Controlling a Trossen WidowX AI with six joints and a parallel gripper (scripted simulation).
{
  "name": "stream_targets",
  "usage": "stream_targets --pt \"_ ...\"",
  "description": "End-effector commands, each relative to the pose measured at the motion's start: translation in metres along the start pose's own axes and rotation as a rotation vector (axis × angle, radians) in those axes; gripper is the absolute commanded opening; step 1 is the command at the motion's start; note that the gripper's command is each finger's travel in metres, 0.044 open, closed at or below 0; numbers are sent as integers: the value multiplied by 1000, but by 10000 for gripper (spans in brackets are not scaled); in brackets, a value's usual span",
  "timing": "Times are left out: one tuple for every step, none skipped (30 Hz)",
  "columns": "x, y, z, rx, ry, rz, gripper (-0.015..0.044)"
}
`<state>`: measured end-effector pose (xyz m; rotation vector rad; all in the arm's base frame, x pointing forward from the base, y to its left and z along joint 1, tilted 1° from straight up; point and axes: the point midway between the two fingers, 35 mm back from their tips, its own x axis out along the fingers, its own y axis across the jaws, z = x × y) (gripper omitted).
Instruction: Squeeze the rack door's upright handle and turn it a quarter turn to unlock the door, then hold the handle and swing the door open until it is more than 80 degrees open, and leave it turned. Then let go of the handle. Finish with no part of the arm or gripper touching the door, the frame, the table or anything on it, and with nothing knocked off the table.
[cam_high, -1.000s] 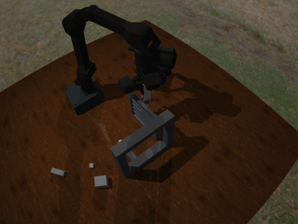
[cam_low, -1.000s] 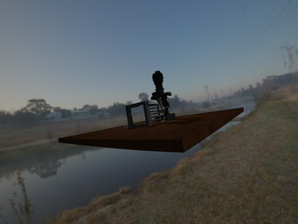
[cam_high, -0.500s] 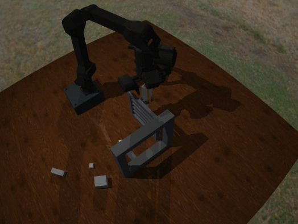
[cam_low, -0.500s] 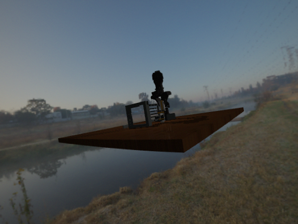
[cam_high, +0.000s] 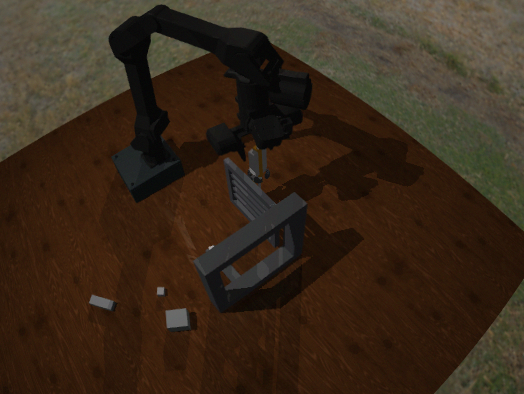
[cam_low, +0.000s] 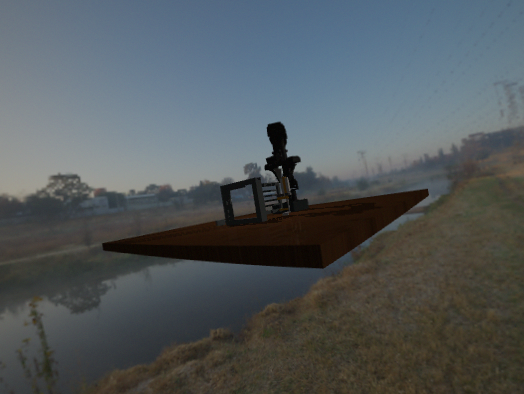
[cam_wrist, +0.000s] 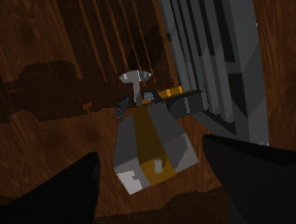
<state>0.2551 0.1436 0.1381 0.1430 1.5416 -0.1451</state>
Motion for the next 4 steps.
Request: stream_targets --pt "-5 0 0 6 -3 -4 294" --pt "-7 0 0 6 -3 -4 294" --pt "-8 0 0 6 -3 -4 294" --pt "-9 0 0 6 -3 -4 294"
